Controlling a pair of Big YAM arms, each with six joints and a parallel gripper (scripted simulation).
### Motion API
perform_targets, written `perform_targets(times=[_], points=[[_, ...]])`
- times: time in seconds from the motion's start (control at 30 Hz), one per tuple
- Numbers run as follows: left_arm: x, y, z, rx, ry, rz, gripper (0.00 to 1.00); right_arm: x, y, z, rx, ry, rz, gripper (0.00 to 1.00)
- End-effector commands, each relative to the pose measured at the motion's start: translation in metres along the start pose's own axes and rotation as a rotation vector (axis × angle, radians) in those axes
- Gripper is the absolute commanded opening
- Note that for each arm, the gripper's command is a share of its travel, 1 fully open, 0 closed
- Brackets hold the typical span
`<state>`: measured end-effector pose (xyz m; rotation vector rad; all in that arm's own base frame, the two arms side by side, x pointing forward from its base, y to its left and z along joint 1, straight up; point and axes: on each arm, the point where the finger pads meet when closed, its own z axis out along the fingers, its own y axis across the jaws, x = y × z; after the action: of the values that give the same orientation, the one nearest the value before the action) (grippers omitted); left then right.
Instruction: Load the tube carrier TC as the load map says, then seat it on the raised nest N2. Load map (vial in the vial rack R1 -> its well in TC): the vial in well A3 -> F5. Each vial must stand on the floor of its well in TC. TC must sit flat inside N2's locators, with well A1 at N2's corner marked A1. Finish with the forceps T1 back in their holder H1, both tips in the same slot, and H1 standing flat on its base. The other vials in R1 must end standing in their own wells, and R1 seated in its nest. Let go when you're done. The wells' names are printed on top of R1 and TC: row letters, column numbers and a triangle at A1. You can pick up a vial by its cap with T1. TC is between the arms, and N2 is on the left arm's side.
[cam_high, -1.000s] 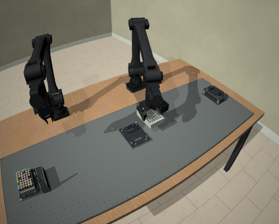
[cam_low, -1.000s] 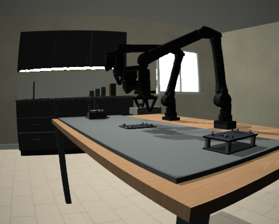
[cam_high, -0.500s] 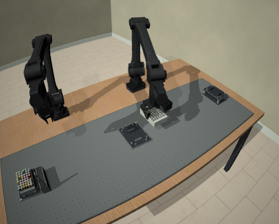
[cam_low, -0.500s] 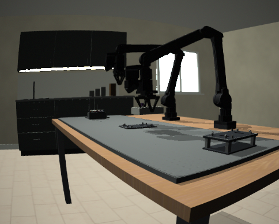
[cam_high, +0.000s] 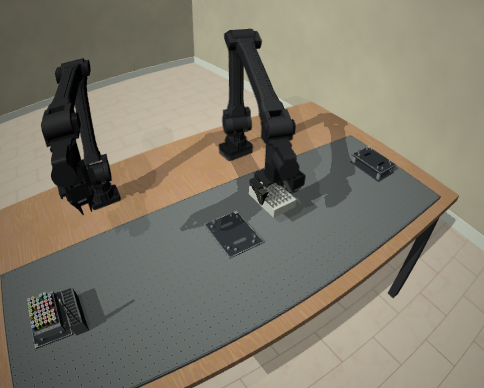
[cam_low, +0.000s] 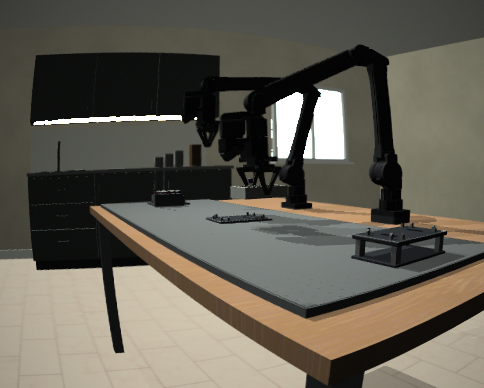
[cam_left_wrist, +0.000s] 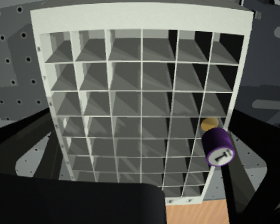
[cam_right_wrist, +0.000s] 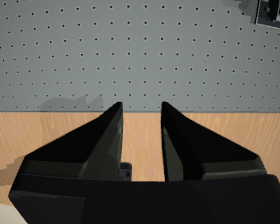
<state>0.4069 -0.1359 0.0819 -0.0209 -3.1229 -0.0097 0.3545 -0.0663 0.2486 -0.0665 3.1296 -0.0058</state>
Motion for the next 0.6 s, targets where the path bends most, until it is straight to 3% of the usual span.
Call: perform_targets(times=[0.0, 0.3, 0.33, 0.57], points=[[-0.012, 0.009, -0.021, 0.019, -0.064, 0.004, 0.00, 0.001, 0.000, 0.008, -0.009, 0.027, 0.013, 0.24], [-0.008, 0.022, -0.018, 0.016, -0.056, 0.004, 0.00, 0.001, 0.000, 0.008, -0.009, 0.027, 0.013, 0.24], [-0.029, 0.018, -0.037, 0.028, -0.106, 0.004, 0.00, 0.001, 0.000, 0.008, -0.009, 0.027, 0.013, 0.24], [-0.013, 0.034, -0.021, 0.017, -0.067, 0.004, 0.00, 0.001, 0.000, 0.008, -0.009, 0.027, 0.013, 0.24]])
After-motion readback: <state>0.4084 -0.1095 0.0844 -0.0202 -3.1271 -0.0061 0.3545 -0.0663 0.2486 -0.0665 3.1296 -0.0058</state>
